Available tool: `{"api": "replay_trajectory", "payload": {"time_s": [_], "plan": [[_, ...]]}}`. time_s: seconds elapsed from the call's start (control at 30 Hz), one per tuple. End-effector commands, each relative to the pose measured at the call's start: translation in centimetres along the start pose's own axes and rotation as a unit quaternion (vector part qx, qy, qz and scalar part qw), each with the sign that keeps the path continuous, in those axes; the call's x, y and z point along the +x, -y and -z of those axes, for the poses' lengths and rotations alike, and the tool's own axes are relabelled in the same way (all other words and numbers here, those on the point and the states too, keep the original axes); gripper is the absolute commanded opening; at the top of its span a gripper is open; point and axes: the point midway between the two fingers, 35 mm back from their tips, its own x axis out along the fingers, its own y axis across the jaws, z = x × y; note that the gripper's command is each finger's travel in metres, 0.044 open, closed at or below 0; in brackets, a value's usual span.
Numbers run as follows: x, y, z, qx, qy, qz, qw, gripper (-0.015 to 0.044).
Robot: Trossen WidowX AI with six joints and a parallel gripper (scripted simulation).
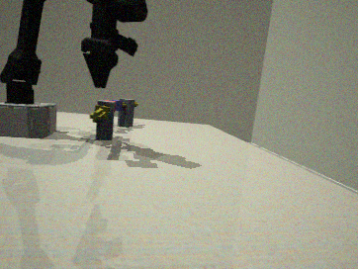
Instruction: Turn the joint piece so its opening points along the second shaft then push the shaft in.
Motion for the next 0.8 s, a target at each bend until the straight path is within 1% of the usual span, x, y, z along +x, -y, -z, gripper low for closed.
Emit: {"api": "replay_trajectory", "payload": {"time_s": [0.0, 0.37, 0.77], "plan": [[0.2, 0.2, 0.1, 0.003, -0.005, 0.001, 1.0, 0.044], [2.0, 0.3, 0.0, 0.186, -0.016, 0.003, 0.982, 0.044], [3.8, 0.4, -0.1, 0.382, -0.027, 0.011, 0.924, 0.044]]}}
